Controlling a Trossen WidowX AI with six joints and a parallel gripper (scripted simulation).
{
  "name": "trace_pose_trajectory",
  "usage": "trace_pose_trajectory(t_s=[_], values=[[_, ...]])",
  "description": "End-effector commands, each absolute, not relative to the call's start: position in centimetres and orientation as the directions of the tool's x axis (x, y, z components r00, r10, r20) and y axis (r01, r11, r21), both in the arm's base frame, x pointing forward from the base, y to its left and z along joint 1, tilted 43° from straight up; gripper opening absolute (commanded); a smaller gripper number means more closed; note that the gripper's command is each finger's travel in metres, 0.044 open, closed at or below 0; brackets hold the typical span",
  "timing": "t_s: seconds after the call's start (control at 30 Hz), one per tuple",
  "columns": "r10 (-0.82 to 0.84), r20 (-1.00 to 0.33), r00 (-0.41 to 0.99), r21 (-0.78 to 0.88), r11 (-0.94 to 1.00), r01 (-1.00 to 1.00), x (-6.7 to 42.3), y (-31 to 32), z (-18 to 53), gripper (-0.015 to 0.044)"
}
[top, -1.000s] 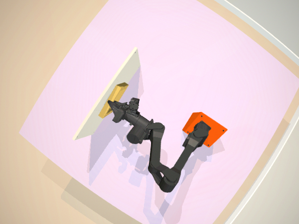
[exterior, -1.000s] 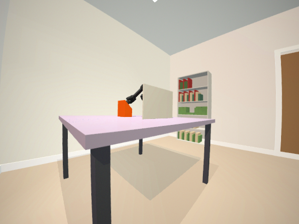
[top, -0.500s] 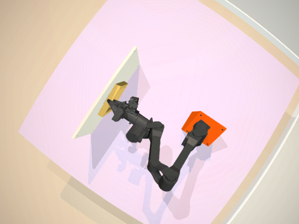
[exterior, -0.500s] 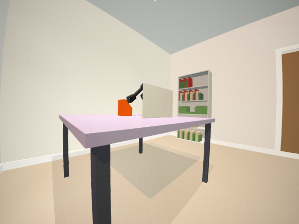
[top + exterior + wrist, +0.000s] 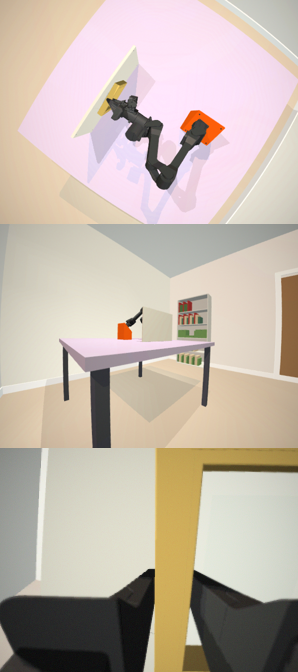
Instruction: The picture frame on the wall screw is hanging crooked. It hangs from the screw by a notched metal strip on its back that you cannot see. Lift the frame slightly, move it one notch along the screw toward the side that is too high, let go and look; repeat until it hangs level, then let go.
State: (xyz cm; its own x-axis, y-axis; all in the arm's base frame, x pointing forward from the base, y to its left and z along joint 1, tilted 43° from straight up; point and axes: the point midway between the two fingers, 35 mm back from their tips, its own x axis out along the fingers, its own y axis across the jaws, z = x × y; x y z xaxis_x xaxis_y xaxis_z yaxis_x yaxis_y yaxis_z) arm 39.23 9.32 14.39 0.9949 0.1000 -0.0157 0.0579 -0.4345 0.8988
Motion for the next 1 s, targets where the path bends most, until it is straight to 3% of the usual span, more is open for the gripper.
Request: trace_pose_trajectory(t_s=[0.0, 0.97], values=[[0.091, -0.012, 0.996, 0.901, -0.431, 0.051, 39.22, 9.23, 14.32, 0.0000], [0.096, -0.014, 0.995, 0.869, -0.490, 0.059, 39.23, 9.41, 14.12, 0.0000]])
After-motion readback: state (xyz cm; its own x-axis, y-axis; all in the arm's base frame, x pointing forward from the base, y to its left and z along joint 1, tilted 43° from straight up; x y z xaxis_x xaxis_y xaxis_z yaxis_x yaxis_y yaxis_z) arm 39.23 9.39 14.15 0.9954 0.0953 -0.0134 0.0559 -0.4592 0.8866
